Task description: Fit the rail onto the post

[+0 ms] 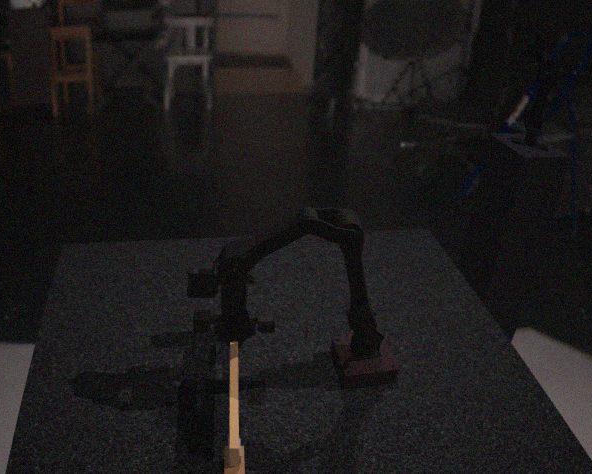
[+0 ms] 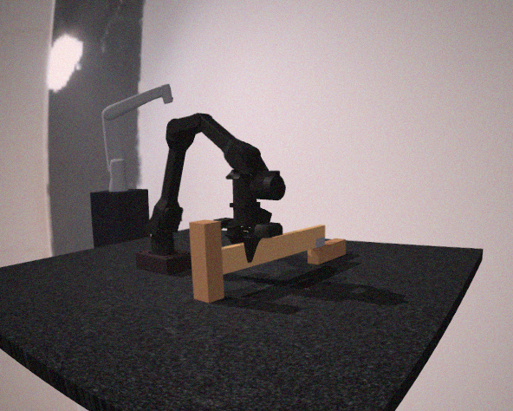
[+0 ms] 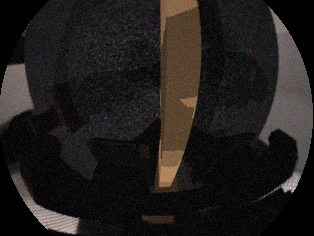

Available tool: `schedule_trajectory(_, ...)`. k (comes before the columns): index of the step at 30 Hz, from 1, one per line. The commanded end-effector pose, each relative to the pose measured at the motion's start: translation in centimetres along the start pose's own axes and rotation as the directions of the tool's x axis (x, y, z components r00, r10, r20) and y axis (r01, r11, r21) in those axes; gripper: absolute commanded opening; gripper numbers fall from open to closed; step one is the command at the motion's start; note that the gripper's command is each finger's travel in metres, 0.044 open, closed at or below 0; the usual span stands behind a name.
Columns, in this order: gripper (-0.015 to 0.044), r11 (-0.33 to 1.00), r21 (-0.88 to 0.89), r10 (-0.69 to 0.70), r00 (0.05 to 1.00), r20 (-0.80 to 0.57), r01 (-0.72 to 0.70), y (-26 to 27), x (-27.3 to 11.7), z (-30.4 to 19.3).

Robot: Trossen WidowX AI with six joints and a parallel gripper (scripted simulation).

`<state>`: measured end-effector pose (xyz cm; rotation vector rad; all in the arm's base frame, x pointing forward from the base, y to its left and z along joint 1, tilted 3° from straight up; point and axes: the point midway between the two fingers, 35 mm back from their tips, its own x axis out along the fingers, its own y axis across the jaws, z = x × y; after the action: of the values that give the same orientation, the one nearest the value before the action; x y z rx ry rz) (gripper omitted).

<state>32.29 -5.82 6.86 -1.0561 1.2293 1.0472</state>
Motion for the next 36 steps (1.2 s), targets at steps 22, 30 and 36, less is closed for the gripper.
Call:
schedule_trajectory(22,0.0000,1.000,0.003,-0.004,1.000,-0.002,0.004,-0.09,-0.21,-0.71)
schedule_trajectory(30,0.0000,1.000,0.003,-0.004,1.000,-0.001,0.004,-0.10,-0.24,-0.52)
schedule_trajectory(36,0.0000,1.000,0.003,-0.004,1.000,-0.001,0.004,-0.11,-0.30,-0.33)
